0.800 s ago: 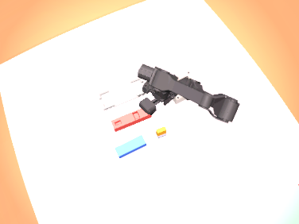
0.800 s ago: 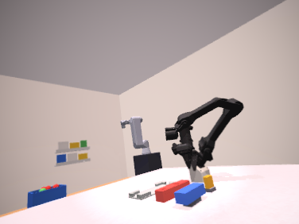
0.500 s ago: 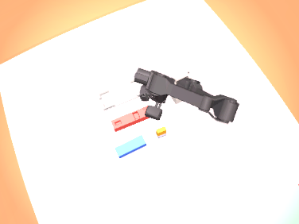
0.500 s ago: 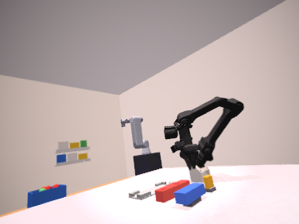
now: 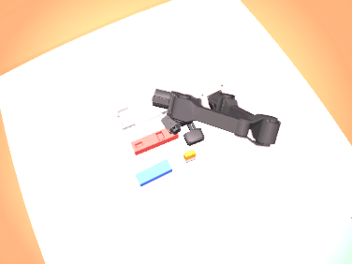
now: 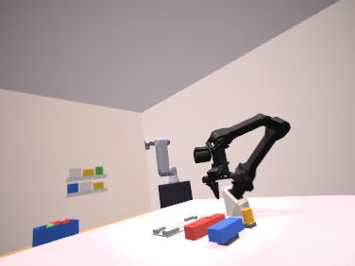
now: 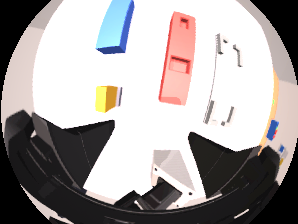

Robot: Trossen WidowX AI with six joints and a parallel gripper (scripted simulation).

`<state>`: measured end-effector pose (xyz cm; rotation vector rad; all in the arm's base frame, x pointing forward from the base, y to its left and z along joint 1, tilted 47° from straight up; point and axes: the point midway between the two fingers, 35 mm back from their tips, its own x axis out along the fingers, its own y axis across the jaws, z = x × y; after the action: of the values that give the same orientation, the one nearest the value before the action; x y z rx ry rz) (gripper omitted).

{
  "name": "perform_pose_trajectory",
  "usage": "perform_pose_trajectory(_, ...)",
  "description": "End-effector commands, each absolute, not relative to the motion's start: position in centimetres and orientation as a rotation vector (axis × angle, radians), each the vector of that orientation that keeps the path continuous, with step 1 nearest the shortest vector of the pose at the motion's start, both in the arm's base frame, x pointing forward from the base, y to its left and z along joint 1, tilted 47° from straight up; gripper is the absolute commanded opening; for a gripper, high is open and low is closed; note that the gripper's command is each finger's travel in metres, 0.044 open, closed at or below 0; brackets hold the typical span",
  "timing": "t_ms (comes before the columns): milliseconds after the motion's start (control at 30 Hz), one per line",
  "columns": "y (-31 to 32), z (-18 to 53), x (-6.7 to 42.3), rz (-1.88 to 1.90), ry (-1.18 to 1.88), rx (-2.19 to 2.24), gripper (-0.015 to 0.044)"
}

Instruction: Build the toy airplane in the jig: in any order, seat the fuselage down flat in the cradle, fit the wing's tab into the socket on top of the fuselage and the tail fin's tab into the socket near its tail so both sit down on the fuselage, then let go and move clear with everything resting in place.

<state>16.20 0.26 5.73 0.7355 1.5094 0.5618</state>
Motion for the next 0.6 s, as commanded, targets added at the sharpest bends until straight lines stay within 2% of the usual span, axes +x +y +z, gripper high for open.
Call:
perform_pose_trajectory(0,0.1,5.8,16.4,0.574,1.507,0.715,0.0440)
perform_pose_trajectory(300,-2.5,3.3,26.6,0.574,1.502,0.712,0.0440)
perform_pose_trajectory(567,-1.4,1.9,27.4,0.575,1.501,0.712,0.0440)
